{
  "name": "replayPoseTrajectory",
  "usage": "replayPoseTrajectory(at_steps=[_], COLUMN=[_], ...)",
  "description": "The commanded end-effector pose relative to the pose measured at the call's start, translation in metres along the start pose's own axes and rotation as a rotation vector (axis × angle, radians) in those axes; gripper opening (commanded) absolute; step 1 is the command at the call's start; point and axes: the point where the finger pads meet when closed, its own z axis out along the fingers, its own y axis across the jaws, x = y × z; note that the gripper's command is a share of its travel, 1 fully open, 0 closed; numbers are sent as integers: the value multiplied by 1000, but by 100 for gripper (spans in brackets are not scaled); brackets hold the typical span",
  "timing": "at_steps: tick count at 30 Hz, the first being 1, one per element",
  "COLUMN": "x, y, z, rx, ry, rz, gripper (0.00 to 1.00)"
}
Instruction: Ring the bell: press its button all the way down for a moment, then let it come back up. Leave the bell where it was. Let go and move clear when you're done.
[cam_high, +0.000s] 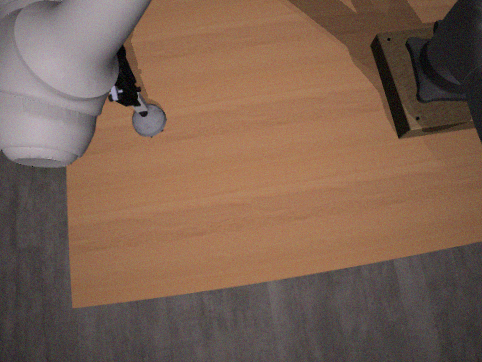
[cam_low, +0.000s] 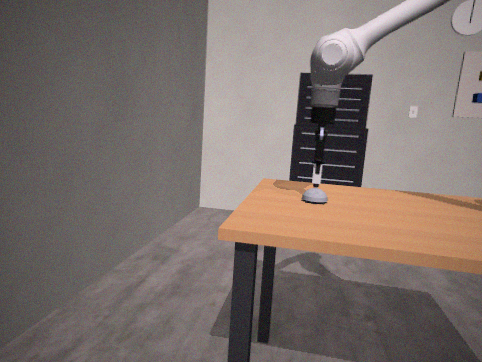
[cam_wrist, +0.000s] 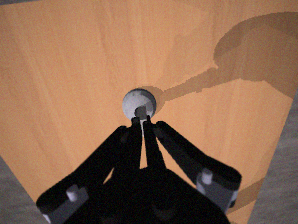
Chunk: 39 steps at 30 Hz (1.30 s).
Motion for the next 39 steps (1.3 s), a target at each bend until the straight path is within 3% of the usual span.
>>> replayPoseTrajectory(at_steps=[1,9,30,39], x=[0,0,0,0], y=[0,0,0,0], z=[-2,-11,-60,-68], rx=[0,0,0,0], ry=[0,0,0,0], rz=[0,0,0,0], gripper=[0,0,0,0])
